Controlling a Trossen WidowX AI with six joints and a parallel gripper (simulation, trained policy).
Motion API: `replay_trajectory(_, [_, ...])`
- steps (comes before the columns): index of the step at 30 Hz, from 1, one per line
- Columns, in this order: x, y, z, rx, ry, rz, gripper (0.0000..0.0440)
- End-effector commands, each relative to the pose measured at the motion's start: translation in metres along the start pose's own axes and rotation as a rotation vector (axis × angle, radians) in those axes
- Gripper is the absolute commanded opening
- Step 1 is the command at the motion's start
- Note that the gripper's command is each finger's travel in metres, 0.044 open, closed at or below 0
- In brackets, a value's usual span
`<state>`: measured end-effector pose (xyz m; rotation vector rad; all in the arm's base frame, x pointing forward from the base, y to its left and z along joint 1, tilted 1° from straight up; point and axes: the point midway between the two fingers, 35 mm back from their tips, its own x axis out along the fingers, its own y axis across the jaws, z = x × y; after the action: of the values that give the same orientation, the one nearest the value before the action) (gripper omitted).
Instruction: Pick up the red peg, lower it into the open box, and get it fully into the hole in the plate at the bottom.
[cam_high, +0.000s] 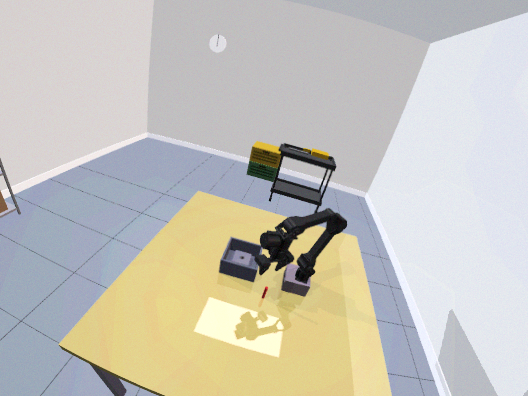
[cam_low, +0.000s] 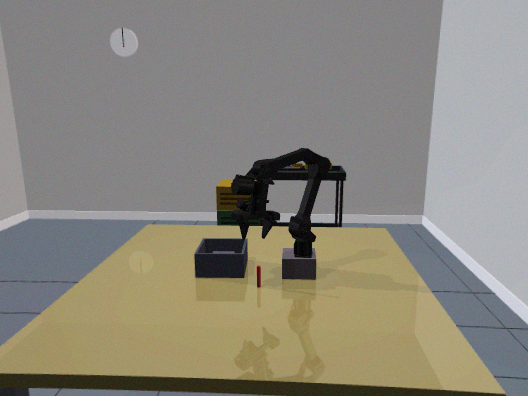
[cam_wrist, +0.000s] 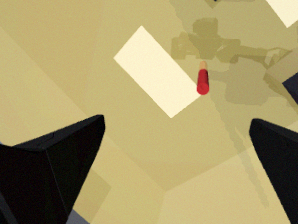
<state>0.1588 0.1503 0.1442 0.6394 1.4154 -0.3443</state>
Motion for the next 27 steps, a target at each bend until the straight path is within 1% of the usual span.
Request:
replay_trajectory(1, [0.018, -0.014, -0.002, 0.021, 0.013, -0.115, 0.044])
replay_trajectory(7, [0.04, -0.023, -0.004, 0.038, 0.029, -0.227, 0.044])
replay_trajectory(12, [0.056, -0.026, -0.006, 0.049, 0.037, -0.283, 0.044])
replay_trajectory(19, [0.079, -0.026, -0.007, 0.055, 0.04, -0.32, 0.044])
replay_trajectory(27, [0.106, -0.027, -0.007, 0.057, 0.034, -0.33, 0.044])
